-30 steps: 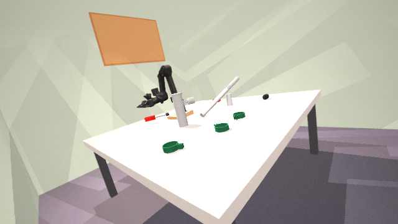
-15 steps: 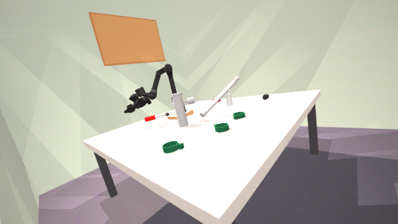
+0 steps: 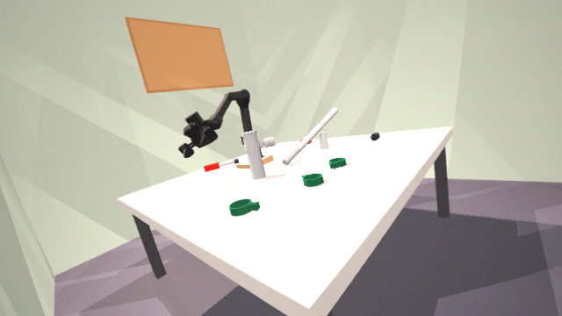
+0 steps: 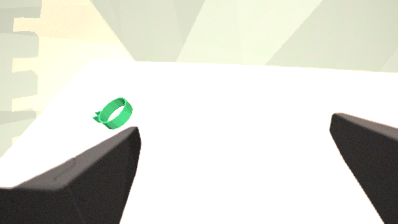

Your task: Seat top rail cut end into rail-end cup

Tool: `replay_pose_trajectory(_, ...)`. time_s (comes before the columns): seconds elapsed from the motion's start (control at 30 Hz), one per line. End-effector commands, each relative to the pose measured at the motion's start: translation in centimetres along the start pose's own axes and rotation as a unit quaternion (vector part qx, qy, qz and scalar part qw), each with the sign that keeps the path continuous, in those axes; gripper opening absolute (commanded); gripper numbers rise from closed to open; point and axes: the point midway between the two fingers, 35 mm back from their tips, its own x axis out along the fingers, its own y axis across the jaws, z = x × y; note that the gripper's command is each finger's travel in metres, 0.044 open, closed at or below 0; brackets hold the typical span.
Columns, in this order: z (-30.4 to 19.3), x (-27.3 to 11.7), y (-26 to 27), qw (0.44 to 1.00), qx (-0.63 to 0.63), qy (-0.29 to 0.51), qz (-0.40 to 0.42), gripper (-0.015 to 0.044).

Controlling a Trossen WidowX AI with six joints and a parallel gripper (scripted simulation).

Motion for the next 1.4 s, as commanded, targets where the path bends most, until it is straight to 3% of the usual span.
replay_pose_trajectory(0.0,0.1,1.6,4.7,0.999,-0.006,0.029,0.034,0.044)
replay_pose_trajectory(0.37,-1.8,2.0,21.8,0.976,-0.067,0.13,0.159,0.044)
replay_pose_trajectory(0.63,-3.2,-1.6,31.0,0.949,-0.116,0.167,0.242,0.044)
replay_pose_trajectory(0.8,-6.5,-5.9,35.1,0.92,-0.165,0.237,0.265,0.044)
replay_pose_trajectory(1.0,-10.4,-13.1,38.1,0.867,-0.262,0.311,0.289,0.044)
replay_pose_trajectory(1.23,-13.0,-21.7,37.7,0.785,-0.403,0.355,0.309,0.044)
replay_pose_trajectory(1.37,-13.2,-23.3,37.1,0.765,-0.435,0.358,0.312,0.044)
